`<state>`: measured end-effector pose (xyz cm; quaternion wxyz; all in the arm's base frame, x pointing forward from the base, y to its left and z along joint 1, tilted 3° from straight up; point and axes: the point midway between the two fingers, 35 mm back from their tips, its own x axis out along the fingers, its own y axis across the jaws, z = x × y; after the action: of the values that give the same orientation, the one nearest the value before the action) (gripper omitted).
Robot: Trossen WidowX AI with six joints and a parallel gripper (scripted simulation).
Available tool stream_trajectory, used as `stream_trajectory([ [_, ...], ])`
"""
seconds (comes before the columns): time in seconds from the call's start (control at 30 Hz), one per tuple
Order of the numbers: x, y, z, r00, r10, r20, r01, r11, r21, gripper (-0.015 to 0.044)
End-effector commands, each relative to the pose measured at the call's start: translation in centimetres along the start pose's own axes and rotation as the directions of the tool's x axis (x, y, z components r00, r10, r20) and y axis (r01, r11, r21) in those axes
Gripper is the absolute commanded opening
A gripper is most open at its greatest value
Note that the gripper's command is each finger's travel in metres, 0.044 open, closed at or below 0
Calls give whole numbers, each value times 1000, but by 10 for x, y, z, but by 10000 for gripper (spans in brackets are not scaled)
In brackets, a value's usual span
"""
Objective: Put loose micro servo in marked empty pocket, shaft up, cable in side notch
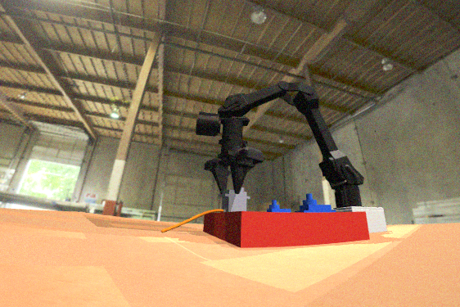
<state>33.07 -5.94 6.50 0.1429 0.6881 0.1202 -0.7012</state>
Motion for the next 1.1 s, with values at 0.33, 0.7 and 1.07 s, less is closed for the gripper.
stream_trajectory([
  [0.33, -4, 0, -1, 1000, -4, -4, 4, 1000, 4, 0],
  [0.7, -29, -4, 7, 1000, -4, -3, 4, 1000, 4, 0],
  [1.07, -29, -5, 10, 1000, -4, -3, 4, 1000, 4, 0],
])
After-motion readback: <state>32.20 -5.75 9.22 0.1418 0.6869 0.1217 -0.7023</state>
